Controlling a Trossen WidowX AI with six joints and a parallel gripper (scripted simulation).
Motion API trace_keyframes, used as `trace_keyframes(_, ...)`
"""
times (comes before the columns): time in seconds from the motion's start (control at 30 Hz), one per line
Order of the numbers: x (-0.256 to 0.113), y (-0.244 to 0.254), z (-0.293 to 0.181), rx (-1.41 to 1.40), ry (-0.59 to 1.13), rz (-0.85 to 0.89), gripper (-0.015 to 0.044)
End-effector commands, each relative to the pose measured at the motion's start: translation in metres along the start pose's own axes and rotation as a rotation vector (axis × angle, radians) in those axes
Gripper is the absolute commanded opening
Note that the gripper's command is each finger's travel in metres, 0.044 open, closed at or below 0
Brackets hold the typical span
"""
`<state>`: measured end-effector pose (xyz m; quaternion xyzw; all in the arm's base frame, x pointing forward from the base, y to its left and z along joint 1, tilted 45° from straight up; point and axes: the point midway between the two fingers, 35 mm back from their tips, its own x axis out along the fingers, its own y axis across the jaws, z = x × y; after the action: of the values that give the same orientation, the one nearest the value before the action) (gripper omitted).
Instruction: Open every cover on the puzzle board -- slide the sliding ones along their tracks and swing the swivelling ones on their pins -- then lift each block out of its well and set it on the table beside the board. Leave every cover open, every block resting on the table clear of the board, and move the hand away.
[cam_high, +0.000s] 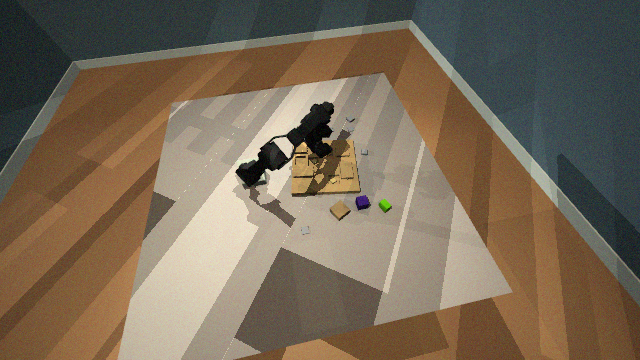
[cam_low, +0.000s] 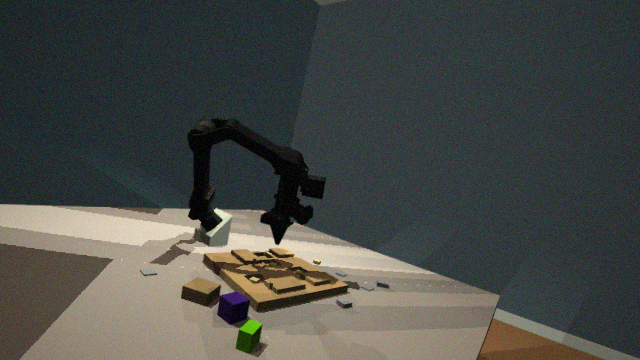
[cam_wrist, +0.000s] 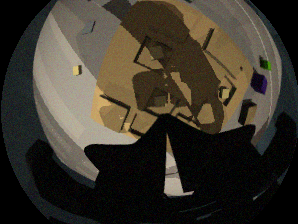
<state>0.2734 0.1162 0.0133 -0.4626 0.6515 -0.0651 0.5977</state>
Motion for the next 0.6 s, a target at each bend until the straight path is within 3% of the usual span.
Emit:
trace_keyframes(0.0,0.009,-0.001,-0.001,-0.005,0.001,-0.003,0.0)
trace_keyframes(0.27,0.045,0.0,-0.002,-0.005,0.002,-0.005,0.0)
trace_keyframes(0.57,0.052,0.0,-0.002,-0.005,0.002,-0.005,0.0)
